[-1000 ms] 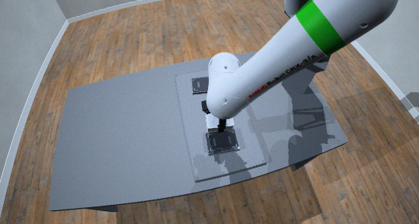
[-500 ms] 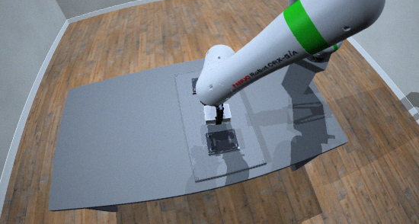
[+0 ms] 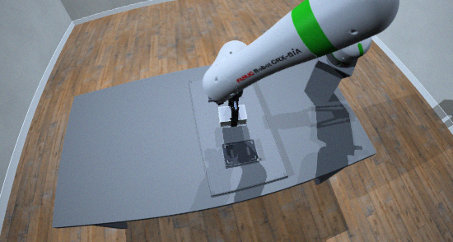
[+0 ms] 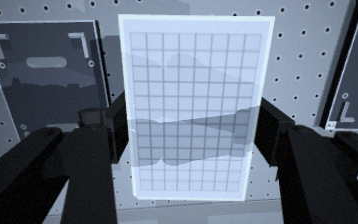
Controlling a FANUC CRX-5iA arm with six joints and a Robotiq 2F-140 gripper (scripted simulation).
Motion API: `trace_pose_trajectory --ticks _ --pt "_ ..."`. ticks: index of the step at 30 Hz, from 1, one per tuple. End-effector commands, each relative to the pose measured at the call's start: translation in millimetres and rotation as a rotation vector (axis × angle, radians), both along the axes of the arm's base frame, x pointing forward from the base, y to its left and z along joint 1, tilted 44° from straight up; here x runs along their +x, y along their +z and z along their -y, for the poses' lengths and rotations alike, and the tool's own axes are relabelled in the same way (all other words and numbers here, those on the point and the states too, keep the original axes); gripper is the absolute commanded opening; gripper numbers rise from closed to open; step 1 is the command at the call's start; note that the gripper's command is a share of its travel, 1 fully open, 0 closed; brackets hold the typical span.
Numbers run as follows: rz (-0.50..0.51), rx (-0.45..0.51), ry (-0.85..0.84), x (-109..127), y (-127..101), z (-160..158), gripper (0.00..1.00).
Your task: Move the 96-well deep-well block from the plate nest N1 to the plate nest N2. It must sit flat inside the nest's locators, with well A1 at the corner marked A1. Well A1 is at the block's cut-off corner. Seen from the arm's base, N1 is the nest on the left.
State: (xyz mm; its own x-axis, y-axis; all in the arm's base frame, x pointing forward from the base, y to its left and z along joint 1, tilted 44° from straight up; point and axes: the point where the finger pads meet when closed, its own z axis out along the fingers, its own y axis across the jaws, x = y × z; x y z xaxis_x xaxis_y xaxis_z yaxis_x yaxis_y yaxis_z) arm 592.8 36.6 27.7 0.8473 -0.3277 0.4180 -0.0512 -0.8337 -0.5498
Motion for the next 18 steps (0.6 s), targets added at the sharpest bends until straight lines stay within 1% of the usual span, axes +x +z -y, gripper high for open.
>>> trace_pose_trajectory --ticks 1,18 --pt "0.001 0.0 0.0 0.9 -5.2 10.4 0.1" --pt "0.001 0.0 0.0 3.2 -30.2 53.8 0.1"
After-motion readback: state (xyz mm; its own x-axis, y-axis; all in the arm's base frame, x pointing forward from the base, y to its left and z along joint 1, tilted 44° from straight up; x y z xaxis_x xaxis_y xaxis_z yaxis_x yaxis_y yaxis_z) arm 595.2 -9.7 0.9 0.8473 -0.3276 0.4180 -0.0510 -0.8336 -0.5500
